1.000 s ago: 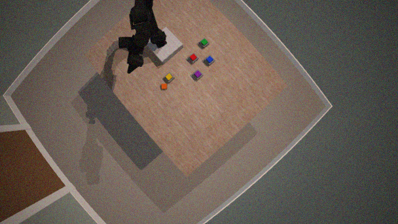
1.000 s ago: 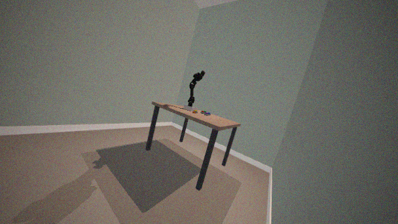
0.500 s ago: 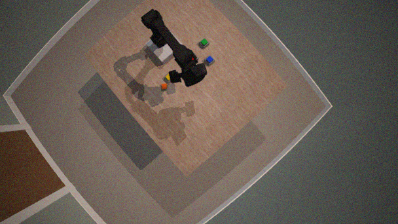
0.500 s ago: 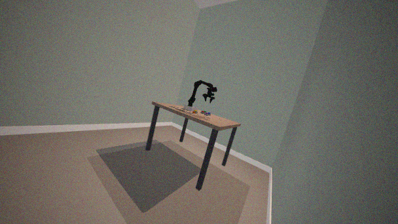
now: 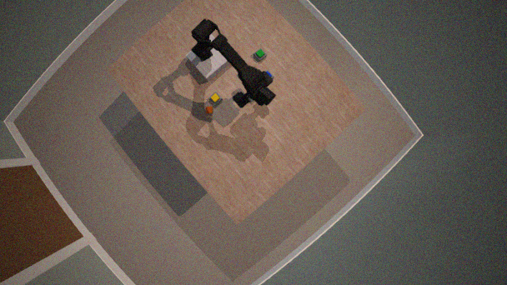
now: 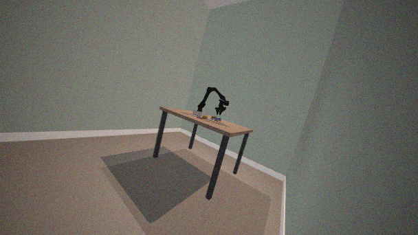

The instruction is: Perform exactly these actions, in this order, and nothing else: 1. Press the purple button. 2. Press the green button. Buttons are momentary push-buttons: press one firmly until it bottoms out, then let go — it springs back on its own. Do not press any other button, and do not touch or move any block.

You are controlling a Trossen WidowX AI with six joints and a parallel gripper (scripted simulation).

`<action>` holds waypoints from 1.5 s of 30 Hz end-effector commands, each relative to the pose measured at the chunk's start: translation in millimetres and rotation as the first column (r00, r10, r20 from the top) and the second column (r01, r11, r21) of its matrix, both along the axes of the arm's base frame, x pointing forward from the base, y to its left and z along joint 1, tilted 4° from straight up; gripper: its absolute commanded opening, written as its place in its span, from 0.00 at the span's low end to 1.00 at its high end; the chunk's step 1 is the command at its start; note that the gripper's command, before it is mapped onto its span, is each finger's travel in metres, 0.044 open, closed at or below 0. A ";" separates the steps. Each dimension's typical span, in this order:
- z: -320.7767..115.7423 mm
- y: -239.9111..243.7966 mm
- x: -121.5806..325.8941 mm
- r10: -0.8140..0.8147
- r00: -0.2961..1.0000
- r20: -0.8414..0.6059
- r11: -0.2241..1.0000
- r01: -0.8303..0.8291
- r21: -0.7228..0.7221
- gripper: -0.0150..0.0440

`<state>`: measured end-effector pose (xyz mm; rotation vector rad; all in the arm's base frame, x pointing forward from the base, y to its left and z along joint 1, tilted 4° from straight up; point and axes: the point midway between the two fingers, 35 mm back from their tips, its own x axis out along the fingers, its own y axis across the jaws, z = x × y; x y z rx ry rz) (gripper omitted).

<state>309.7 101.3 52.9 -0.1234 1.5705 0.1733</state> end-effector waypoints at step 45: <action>-55.3 0.3 -8.7 0.008 1.000 -0.028 1.000 -0.009 -0.004 0.29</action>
